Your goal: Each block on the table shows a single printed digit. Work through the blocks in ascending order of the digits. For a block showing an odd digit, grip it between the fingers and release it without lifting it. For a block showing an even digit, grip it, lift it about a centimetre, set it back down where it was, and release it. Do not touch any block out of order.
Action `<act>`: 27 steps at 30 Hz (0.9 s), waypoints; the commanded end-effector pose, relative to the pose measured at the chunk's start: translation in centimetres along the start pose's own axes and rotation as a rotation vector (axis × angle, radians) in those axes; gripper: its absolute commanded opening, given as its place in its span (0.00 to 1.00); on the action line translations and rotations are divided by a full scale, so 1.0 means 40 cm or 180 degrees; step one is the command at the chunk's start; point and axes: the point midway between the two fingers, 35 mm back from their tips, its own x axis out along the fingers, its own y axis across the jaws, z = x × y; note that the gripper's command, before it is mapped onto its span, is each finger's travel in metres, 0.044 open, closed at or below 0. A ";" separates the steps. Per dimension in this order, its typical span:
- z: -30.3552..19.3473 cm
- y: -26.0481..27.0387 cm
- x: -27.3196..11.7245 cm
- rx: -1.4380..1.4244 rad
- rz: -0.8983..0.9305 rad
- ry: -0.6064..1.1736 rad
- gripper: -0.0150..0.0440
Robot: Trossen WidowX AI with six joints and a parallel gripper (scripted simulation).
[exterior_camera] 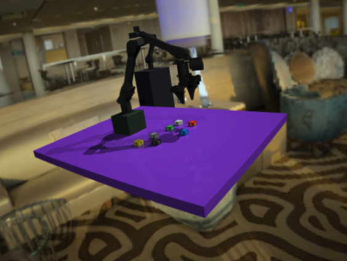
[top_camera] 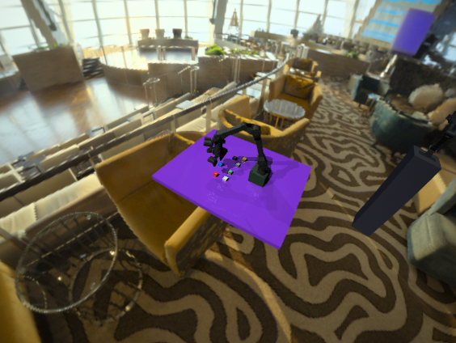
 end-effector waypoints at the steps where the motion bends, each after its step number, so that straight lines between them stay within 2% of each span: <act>1: 0.029 -0.009 0.005 -0.0021 -0.0021 0.0027 0.93; 20: 0.032 -0.015 0.005 -0.0018 -0.0022 0.0025 0.93; 27: 0.102 -0.255 0.004 0.0003 -0.0056 0.0008 0.93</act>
